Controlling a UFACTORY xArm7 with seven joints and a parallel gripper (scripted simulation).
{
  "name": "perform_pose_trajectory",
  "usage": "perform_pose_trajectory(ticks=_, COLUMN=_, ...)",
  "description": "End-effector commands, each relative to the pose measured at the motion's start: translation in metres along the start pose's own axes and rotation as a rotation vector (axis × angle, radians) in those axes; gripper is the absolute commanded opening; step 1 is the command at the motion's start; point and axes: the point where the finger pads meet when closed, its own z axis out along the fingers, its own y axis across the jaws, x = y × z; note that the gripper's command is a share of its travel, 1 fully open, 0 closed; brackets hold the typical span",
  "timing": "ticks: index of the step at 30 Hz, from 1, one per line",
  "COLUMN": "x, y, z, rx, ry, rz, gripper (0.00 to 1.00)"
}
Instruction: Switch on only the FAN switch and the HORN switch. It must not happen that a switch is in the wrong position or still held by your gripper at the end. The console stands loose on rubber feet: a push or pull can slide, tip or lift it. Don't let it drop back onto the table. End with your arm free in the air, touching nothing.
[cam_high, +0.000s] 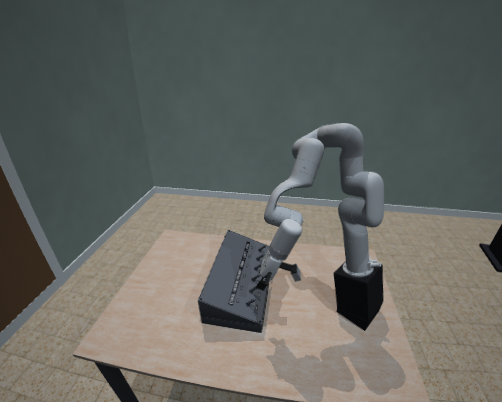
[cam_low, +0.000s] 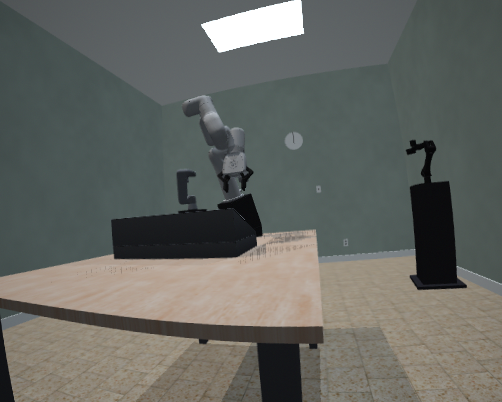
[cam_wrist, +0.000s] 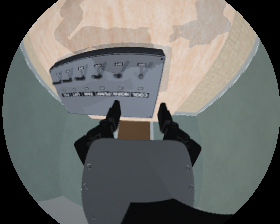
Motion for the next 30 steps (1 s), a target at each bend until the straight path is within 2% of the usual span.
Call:
perform_pose_trajectory(ticks=1, x=-0.001, y=0.001, z=-0.001, rx=-0.002, ry=-0.002, rz=0.0, gripper=0.76)
perform_pose_trajectory(ticks=20, x=-0.001, y=0.001, z=-0.001, rx=-0.002, ry=-0.002, rz=0.0, gripper=0.76)
perform_pose_trajectory(ticks=25, x=0.024, y=0.002, z=0.0, rx=-0.001, ry=-0.002, rz=0.0, gripper=0.76)
perform_pose_trajectory(ticks=30, x=0.031, y=0.002, z=0.001, rx=-0.001, ry=-0.002, rz=0.0, gripper=0.76)
